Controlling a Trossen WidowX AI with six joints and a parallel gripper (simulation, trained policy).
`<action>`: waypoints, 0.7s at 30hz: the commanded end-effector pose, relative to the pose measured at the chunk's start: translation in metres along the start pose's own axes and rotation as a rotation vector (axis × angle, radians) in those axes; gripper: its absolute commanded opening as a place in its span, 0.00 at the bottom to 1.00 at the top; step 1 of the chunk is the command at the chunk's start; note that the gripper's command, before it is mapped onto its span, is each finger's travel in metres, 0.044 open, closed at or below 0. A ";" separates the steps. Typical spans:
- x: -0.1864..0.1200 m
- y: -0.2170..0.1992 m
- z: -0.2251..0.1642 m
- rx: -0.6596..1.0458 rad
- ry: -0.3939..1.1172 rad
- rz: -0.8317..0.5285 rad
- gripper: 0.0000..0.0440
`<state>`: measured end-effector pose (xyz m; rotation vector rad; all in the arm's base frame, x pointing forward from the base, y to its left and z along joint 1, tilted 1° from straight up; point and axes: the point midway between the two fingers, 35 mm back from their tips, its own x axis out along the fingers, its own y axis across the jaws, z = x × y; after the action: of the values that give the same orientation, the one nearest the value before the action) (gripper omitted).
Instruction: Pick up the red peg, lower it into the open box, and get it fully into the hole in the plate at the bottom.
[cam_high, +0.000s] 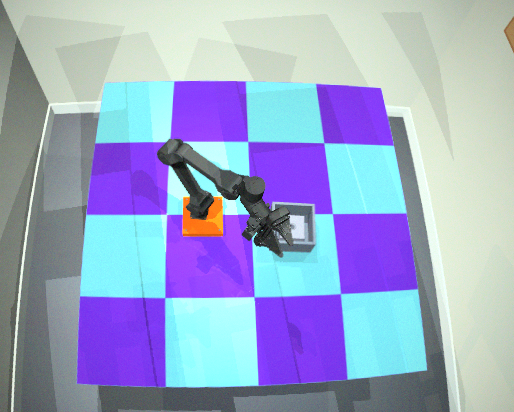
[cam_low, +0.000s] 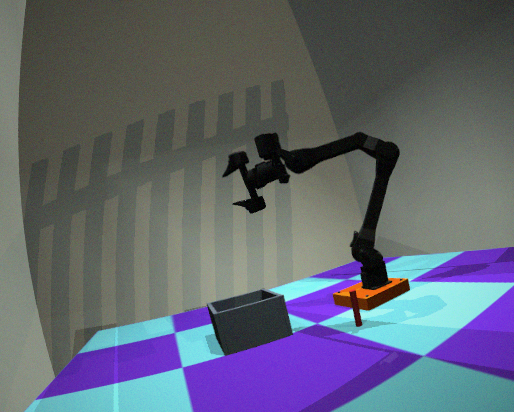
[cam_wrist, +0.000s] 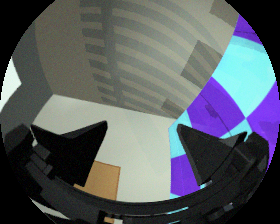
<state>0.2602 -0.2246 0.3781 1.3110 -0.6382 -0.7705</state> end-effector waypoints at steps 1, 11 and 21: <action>-0.014 -0.018 -0.032 -0.059 0.114 -0.080 1.00; -0.061 -0.061 -0.099 -0.196 0.380 -0.258 1.00; -0.123 -0.107 -0.143 -0.353 0.629 -0.441 1.00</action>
<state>0.2902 -0.0714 0.2688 1.2945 0.1724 -0.7263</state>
